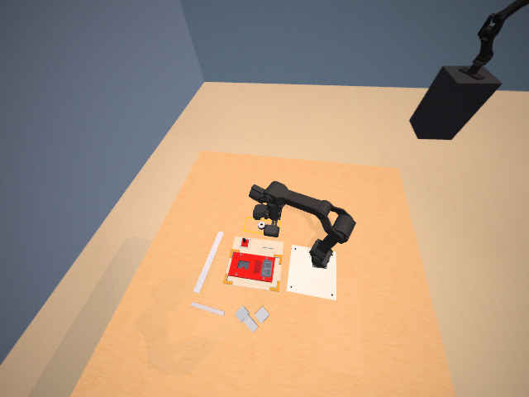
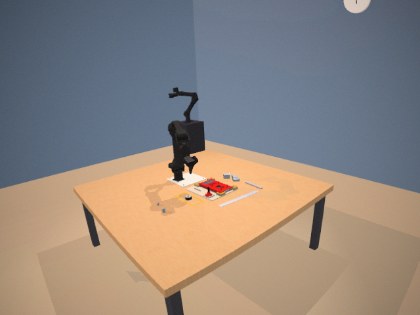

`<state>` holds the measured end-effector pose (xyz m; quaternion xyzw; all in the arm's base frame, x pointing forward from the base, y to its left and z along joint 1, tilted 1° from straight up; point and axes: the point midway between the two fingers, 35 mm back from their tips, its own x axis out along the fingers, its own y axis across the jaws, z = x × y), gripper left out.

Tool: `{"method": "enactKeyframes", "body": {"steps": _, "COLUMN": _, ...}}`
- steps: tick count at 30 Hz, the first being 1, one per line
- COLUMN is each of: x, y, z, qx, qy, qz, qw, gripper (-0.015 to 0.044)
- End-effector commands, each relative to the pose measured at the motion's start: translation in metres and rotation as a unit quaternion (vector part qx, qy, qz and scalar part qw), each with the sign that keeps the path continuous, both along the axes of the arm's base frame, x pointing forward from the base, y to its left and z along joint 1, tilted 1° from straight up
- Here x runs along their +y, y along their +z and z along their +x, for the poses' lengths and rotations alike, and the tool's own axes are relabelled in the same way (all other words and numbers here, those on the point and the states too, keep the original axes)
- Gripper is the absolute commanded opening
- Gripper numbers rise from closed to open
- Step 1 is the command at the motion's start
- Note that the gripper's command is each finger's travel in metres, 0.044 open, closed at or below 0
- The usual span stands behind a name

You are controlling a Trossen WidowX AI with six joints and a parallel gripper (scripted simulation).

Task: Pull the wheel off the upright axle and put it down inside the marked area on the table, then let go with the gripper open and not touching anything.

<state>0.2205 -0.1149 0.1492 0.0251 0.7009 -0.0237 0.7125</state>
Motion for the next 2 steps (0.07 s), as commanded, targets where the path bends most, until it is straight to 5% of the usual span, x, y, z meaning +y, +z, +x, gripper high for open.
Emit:
{"method": "enactKeyframes", "body": {"steps": 1, "x": 0.0002, "y": -0.0013, "z": -0.0017, "qx": 0.004, "qy": 0.002, "qz": 0.0, "qw": 1.0, "gripper": 0.044}}
{"method": "enactKeyframes", "body": {"steps": 2, "x": 0.0002, "y": -0.0013, "z": -0.0017, "qx": 0.004, "qy": 0.002, "qz": 0.0, "qw": 1.0, "gripper": 0.044}}
